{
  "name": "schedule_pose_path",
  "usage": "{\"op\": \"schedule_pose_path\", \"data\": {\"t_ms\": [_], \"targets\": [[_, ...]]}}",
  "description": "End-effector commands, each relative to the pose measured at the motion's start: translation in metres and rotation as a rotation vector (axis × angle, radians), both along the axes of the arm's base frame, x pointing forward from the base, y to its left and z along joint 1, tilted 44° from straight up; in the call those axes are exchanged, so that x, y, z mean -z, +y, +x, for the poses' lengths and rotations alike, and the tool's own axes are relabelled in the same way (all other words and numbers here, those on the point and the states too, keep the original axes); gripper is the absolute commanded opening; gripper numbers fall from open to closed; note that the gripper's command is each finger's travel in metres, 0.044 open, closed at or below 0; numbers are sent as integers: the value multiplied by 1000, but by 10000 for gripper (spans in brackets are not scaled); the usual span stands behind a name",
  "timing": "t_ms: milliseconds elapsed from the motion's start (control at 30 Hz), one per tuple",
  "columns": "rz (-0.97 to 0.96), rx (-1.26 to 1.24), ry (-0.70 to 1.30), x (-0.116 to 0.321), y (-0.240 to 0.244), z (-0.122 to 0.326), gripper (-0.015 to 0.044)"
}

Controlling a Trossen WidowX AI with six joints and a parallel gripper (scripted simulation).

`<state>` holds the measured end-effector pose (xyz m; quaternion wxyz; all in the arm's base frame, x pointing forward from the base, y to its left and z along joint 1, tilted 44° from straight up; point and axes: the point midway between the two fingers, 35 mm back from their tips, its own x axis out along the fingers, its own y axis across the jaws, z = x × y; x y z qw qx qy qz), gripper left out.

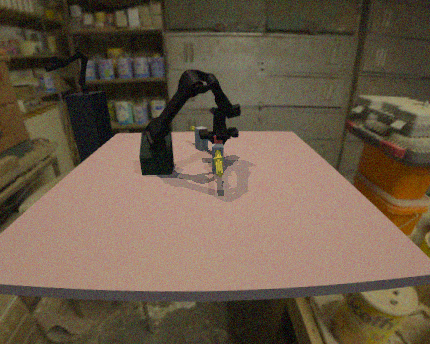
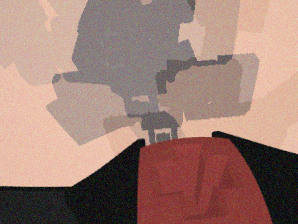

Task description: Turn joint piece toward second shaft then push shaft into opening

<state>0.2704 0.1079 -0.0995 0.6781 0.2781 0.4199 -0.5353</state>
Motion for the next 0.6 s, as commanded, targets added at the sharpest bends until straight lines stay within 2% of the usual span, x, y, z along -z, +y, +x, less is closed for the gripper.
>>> {"op": "schedule_pose_path", "data": {"t_ms": [0, 567], "targets": [[25, 33, -24, 1, -1, -2, 0], [33, 39, -31, 1, -1, -2, 0]]}}
